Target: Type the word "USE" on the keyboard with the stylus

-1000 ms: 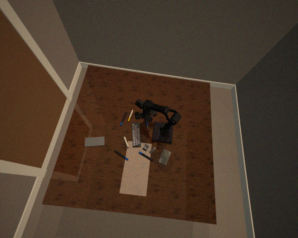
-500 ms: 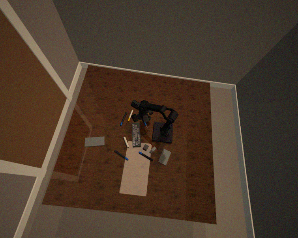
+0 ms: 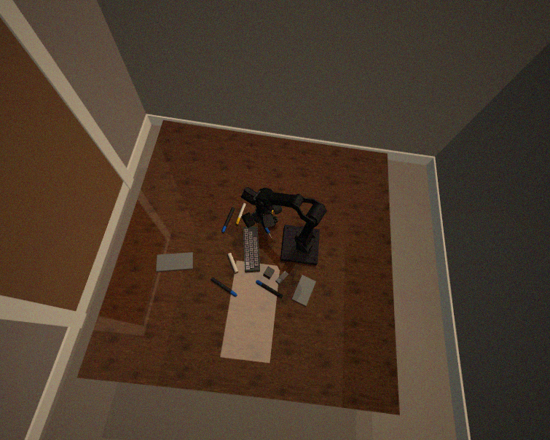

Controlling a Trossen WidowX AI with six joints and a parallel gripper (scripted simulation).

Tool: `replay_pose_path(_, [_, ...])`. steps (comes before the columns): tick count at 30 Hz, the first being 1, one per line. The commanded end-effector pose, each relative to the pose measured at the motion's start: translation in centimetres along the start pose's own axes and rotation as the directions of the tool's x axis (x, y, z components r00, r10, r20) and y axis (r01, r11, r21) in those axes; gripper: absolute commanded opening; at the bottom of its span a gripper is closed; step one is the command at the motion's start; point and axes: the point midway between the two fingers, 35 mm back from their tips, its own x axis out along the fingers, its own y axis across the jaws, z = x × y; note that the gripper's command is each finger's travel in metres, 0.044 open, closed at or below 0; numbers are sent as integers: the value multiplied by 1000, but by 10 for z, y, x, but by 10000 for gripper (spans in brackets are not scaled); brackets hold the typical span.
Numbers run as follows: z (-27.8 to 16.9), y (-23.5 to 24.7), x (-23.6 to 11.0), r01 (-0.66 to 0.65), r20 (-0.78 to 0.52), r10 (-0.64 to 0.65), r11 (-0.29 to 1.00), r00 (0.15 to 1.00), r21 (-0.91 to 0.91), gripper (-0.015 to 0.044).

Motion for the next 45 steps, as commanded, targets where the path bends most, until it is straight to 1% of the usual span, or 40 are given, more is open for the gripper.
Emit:
replay_pose_path(1, [2, 2, 7, -6, 4, 6, 1000, 1000, -6, 0])
replay_pose_path(11, [3, 2, 23, -6, 5, 6, 1000, 1000, -6, 0])
replay_pose_path(18, [3, 2, 24, -6, 5, 6, 1000, 1000, -6, 0])
replay_pose_path(23, [2, 1, 22, -2, 4, 2, 1000, 1000, 0, 131])
replay_pose_path(24, [2, 1, 22, -2, 4, 2, 1000, 1000, 0, 150])
replay_pose_path(27, [2, 1, 22, -2, 4, 2, 1000, 1000, 0, 150])
replay_pose_path(29, [1, 1, 15, -2, 4, 2, 1000, 1000, -1, 150])
replay_pose_path(34, [2, 1, -34, -6, 4, 6, 1000, 1000, -5, 150])
replay_pose_path(40, [2, 0, -35, 2, 6, -2, 1000, 1000, -1, 150])
replay_pose_path(42, [8, 1, -32, -7, 103, 8, 1000, 995, -9, 150])
replay_pose_path(45, [23, 2, -29, -12, 332, 17, 1000, 943, -15, 150])
